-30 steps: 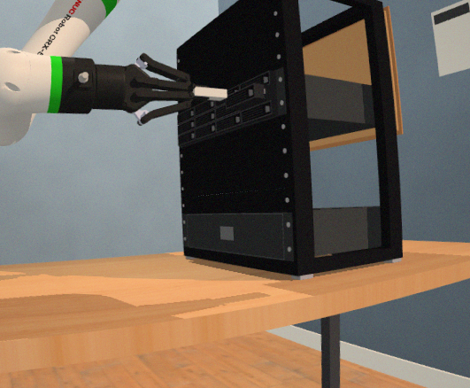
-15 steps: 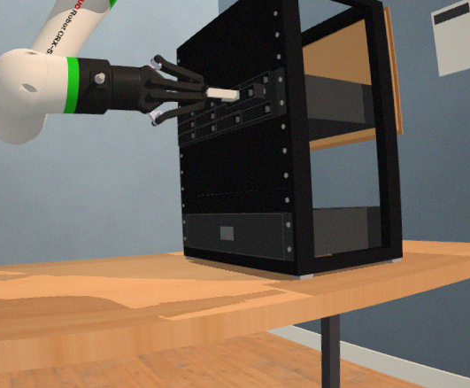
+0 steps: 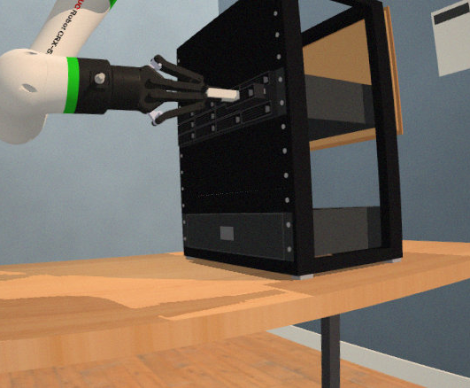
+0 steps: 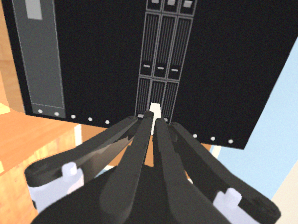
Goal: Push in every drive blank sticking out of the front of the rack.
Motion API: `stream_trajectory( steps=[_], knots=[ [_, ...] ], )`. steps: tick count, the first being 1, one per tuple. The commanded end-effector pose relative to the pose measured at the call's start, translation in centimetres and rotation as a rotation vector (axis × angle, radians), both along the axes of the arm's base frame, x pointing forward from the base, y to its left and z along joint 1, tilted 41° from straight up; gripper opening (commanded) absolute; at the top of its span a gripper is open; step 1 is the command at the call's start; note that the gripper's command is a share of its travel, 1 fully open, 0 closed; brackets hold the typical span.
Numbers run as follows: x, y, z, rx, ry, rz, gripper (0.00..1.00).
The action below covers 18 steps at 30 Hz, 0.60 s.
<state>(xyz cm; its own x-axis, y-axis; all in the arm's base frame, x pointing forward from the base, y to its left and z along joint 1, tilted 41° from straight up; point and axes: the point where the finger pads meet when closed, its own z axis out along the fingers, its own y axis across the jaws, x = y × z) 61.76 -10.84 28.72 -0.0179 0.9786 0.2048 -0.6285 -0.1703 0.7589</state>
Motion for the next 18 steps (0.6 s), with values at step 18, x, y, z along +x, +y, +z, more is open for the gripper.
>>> stream_trajectory(
  steps=[18],
  knots=[
    [0.54,-0.12,0.52,0.0,-0.001,-0.001,0.1]
  ],
)
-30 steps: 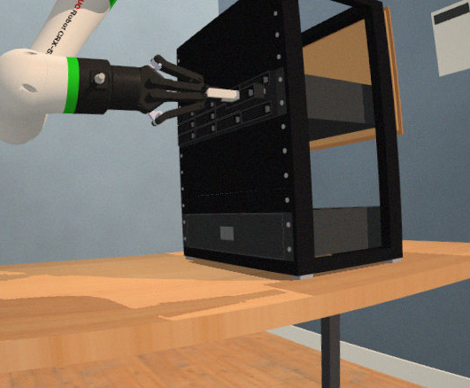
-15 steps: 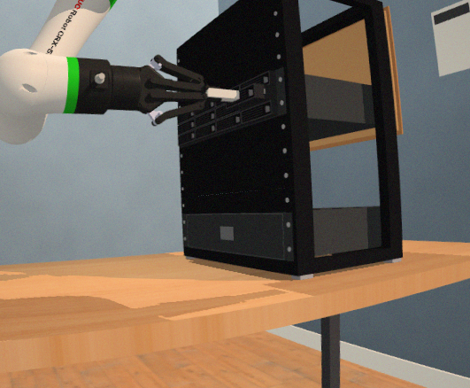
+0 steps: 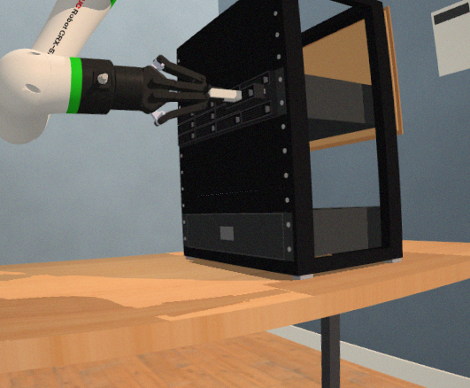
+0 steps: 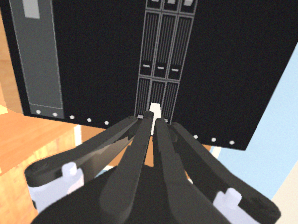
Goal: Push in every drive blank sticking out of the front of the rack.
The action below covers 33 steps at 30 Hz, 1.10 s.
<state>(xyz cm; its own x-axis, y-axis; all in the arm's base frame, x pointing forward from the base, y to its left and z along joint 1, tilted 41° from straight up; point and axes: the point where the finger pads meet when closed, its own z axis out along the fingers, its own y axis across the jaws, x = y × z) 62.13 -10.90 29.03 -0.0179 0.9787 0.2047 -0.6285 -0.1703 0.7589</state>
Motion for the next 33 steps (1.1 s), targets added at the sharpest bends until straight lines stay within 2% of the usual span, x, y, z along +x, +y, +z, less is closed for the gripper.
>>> stream_trajectory(
  steps=[1,33],
  knots=[
    [0.26,-0.08,0.29,0.0,-0.001,-0.001,0.1],
    [1.17,-0.21,1.02,0.0,-0.001,-0.001,0.1]
  ],
)
